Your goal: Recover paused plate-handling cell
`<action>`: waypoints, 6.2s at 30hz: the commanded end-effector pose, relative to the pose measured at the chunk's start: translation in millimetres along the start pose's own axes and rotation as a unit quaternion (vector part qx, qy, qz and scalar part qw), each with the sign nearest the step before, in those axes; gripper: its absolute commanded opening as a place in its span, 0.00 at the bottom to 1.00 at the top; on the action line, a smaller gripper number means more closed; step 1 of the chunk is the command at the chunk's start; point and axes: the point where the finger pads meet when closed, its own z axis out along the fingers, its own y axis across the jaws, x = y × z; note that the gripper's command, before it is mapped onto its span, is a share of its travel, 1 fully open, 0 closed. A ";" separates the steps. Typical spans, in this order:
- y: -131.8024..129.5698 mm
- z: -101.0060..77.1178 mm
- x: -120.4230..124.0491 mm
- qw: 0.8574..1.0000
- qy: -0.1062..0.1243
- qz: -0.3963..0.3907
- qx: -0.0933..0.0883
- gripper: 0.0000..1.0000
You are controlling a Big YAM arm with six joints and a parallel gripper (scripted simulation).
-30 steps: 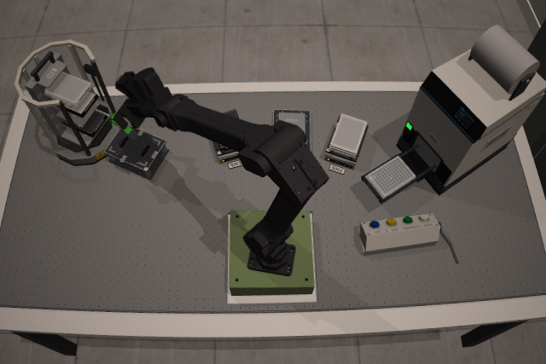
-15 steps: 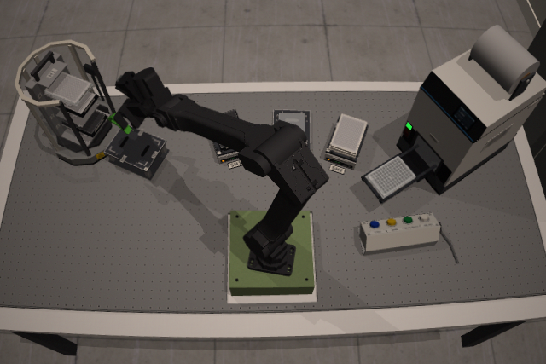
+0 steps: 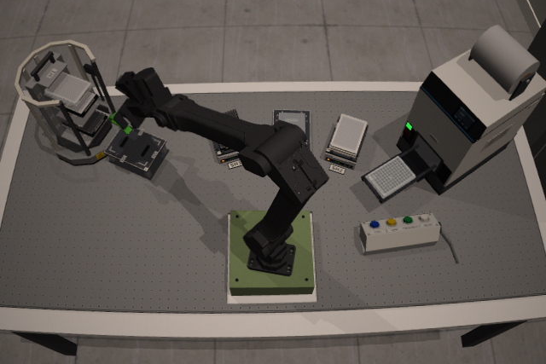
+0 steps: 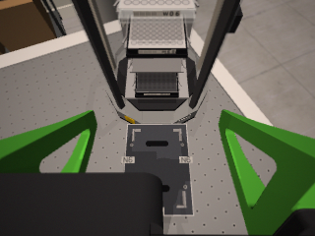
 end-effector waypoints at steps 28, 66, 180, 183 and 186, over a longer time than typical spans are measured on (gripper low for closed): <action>-2.6 -26.3 -69.5 1.000 -0.022 -0.013 0.003 1.00; -2.1 -21.1 -65.7 1.000 -0.013 -0.011 0.000 1.00; -241.6 -203.6 67.6 0.763 0.441 0.407 0.241 1.00; -246.4 -215.5 66.1 0.766 0.435 0.406 0.243 1.00; -252.1 -223.7 68.6 0.767 0.433 0.405 0.244 1.00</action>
